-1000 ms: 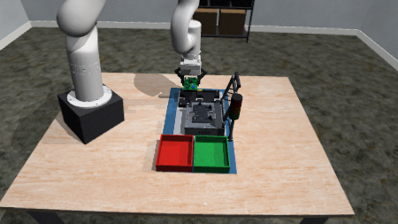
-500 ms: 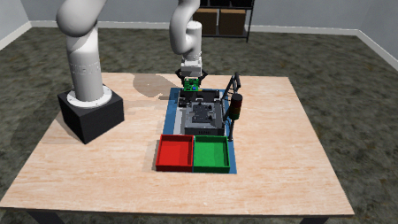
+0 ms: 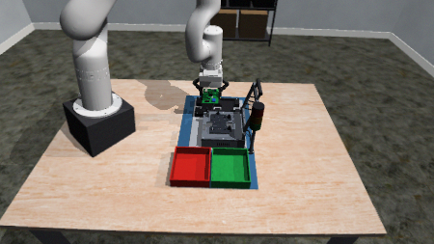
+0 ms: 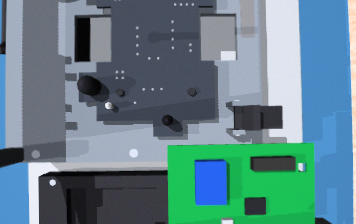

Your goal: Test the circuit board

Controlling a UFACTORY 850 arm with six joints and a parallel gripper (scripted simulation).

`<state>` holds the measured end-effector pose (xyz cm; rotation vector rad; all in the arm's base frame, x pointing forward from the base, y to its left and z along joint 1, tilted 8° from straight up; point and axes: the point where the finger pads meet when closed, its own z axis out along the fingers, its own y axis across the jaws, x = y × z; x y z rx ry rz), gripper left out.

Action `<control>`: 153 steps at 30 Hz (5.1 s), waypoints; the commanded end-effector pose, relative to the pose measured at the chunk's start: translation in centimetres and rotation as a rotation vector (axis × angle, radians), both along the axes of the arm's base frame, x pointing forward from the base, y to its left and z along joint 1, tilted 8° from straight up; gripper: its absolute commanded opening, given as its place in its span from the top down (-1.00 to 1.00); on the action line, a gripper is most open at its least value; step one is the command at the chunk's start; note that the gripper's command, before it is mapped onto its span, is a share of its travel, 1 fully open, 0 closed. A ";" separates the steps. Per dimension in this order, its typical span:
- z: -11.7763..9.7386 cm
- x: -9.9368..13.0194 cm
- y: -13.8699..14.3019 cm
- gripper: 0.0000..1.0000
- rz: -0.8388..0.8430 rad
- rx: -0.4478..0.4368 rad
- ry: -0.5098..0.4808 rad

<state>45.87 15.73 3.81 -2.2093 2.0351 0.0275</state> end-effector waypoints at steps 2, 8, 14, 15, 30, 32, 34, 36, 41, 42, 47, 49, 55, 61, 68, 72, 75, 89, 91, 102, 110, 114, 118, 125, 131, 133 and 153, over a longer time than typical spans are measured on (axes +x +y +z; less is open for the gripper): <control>0.0 0.9 -1.9 -0.58 0.000 0.004 -0.005; 0.0 1.8 -4.0 -0.58 0.000 0.004 -0.005; 0.0 2.4 -5.4 -0.58 0.000 0.004 -0.005; 0.0 2.5 -5.7 -0.58 0.000 0.004 -0.005; 0.0 4.2 -9.5 -0.58 0.000 0.004 -0.005; 0.0 4.4 -10.0 -0.58 0.000 0.004 -0.005; 0.0 4.6 -10.4 -0.58 0.000 0.004 -0.005; 0.0 4.7 -10.8 -0.58 0.000 0.004 -0.005; -0.1 5.0 -11.5 -0.58 0.000 0.004 -0.005; -0.1 5.1 -11.6 -0.58 0.000 0.004 -0.005; -0.1 5.2 -11.9 -0.58 0.000 0.004 -0.005; -0.1 5.2 -12.0 -0.58 0.000 0.004 -0.005; -0.1 5.3 -12.2 -0.58 0.000 0.004 -0.005; -0.1 5.3 -12.2 -0.58 0.000 0.004 -0.005; -0.1 5.3 -12.2 -0.58 0.000 0.004 -0.005; -0.1 5.3 -12.2 -0.58 0.000 0.004 -0.005; -0.1 5.3 -12.2 -0.58 -0.001 0.004 -0.004; -0.3 5.4 -12.2 -0.58 -0.002 0.004 -0.004; -0.5 5.4 -12.2 -0.58 -0.002 0.004 -0.004; -1.9 5.5 -12.0 -0.58 -0.002 0.004 -0.004; -3.4 5.6 -11.8 -0.58 -0.002 0.004 -0.004; -3.6 5.7 -11.8 -0.58 -0.002 0.004 -0.004; -4.1 5.7 -11.8 -0.58 -0.002 0.004 -0.004; -4.5 5.7 -11.7 -0.58 -0.002 0.004 -0.004; -4.6 5.7 -11.7 -0.58 -0.002 0.004 -0.004; -4.6 5.7 -11.7 -0.58 -0.002 0.004 -0.004; -4.6 5.7 -11.7 -0.58 -0.002 0.004 -0.004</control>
